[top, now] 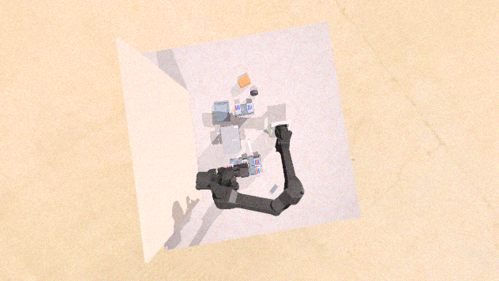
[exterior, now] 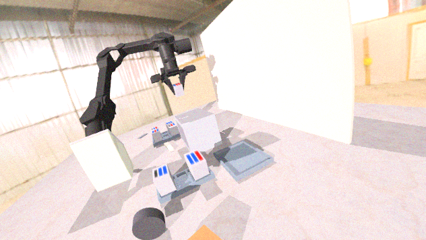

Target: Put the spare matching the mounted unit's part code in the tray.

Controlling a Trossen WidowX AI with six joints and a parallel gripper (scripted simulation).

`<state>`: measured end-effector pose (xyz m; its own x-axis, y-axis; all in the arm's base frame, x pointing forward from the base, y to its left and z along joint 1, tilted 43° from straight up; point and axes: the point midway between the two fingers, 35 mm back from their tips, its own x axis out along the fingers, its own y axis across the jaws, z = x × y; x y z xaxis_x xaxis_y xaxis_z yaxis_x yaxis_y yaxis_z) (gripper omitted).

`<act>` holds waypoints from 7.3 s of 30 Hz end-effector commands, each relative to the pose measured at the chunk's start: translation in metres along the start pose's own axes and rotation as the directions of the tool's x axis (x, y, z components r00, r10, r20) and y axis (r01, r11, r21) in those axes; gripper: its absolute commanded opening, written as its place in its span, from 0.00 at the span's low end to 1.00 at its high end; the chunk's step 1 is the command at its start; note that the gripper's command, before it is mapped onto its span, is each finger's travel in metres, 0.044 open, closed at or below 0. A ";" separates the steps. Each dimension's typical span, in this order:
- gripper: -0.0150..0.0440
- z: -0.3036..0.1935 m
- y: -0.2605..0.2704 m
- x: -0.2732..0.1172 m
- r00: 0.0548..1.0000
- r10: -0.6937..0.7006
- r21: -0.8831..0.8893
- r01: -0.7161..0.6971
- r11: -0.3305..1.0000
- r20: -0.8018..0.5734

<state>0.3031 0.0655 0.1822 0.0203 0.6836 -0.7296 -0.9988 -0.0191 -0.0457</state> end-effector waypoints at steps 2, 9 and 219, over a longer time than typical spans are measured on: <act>0.25 -0.018 -0.008 -0.001 1.000 0.002 0.018 -0.002 1.000 -0.020; 0.25 -0.051 -0.023 -0.003 0.999 -0.002 0.039 0.004 0.999 -0.043; 0.34 -0.349 -0.022 0.141 1.000 0.002 -0.021 -0.003 1.000 -0.019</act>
<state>0.3435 -0.0919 -0.1581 0.0182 0.6697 -0.7424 -0.9977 -0.0359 -0.0569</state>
